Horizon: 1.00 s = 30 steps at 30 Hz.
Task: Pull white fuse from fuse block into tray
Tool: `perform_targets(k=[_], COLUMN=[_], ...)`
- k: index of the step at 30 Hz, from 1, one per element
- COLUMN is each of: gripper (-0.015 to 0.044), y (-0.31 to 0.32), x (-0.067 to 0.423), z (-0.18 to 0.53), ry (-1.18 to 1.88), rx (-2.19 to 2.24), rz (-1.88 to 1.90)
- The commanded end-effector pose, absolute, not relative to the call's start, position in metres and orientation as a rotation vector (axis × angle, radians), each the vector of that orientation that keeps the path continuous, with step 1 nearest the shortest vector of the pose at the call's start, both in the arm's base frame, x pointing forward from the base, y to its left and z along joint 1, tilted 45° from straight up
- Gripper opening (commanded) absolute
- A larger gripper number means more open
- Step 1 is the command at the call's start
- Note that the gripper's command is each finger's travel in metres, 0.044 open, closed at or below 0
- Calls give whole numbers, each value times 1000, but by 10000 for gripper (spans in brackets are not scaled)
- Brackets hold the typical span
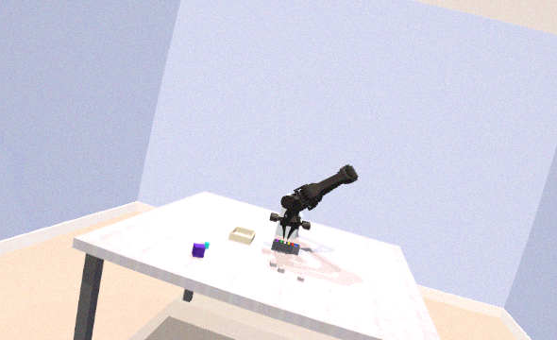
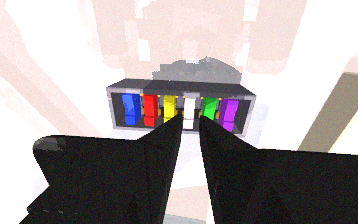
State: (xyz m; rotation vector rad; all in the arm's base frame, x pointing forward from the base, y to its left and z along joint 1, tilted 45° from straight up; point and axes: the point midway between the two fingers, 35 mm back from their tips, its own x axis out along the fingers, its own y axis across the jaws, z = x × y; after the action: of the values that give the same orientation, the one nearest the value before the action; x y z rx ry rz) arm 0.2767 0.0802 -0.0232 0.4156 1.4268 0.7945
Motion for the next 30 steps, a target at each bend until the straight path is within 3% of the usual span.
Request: perform_targets(k=[1,30], gripper=[65,65], y=[85,96], x=[274,273], z=[-27,-38], ry=[1433,1433], rx=[423,424], rz=[795,796])
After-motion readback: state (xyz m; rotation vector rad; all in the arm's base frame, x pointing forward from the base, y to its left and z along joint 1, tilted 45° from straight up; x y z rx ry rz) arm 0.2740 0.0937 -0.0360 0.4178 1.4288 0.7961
